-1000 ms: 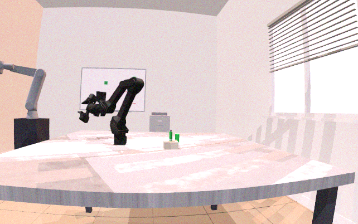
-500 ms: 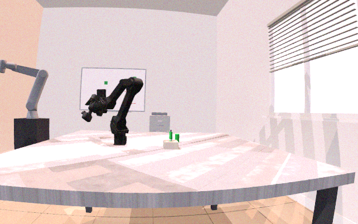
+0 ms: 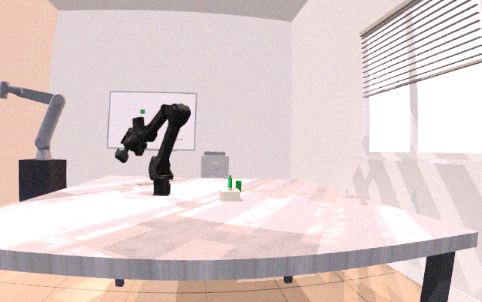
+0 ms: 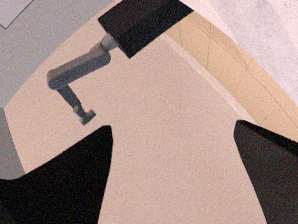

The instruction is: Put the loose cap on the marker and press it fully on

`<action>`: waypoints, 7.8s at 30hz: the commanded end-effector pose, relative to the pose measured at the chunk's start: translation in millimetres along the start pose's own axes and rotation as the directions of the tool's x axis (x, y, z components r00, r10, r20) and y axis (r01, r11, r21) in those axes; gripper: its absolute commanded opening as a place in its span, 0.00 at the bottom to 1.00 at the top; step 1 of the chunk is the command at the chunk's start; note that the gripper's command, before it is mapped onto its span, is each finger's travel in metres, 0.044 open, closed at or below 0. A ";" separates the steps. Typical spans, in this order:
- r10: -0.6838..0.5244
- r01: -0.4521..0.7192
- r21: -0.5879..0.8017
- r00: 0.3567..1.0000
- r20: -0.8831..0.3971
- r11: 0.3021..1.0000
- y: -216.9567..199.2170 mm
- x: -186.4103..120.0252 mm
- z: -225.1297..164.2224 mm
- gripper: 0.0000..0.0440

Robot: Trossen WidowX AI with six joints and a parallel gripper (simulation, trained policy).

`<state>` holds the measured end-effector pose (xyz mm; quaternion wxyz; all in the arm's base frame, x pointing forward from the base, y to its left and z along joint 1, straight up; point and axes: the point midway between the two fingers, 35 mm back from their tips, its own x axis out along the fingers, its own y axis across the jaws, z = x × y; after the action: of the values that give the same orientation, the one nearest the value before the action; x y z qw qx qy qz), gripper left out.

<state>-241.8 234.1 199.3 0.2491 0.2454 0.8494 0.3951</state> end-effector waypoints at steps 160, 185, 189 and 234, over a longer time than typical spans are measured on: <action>-0.646 -0.529 0.724 0.371 0.667 0.443 111.0 -270.0 285.7 0.76; -0.705 -0.669 0.680 0.326 0.630 0.299 98.6 -343.6 315.5 0.76; -0.714 -0.689 0.670 0.320 0.623 0.276 95.1 -356.1 318.6 0.76; -0.804 -0.830 0.552 0.274 0.527 0.079 36.3 -479.1 336.8 0.73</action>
<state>330.3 150.4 150.2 0.4430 0.5231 0.4747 -0.5520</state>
